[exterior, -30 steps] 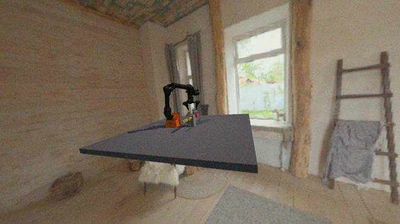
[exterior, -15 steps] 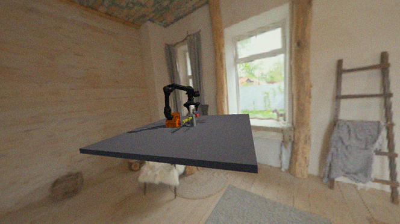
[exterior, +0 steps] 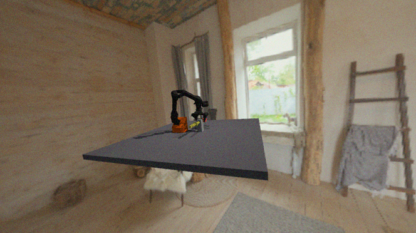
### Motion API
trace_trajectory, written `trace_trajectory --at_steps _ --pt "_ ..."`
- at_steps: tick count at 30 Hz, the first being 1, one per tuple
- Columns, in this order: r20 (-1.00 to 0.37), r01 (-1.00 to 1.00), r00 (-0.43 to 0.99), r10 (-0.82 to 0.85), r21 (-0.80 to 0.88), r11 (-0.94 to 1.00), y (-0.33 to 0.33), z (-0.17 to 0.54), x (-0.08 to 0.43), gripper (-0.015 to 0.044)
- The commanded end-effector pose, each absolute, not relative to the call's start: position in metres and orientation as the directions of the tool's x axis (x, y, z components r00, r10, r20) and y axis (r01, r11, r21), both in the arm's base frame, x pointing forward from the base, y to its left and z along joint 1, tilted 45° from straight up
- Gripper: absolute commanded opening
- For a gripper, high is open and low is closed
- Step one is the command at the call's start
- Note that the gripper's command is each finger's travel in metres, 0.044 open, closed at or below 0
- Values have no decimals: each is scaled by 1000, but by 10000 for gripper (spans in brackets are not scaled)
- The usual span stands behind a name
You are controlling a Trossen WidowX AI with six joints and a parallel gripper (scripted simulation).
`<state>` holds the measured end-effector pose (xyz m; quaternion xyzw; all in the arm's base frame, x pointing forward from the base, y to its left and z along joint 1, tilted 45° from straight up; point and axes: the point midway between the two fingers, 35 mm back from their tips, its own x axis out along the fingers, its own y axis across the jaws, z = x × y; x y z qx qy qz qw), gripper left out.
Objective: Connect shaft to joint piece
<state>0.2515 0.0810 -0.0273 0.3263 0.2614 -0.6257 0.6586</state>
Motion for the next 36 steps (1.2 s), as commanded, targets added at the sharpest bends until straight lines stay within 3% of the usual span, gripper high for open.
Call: trace_trajectory --at_steps 1,16,36 --pt "-753 994 88 -653 105 13 87 -34 253 440" --pt "-755 994 89 -650 106 12 128 -76 255 440" --pt "-754 994 89 -651 107 12 112 -97 258 440"
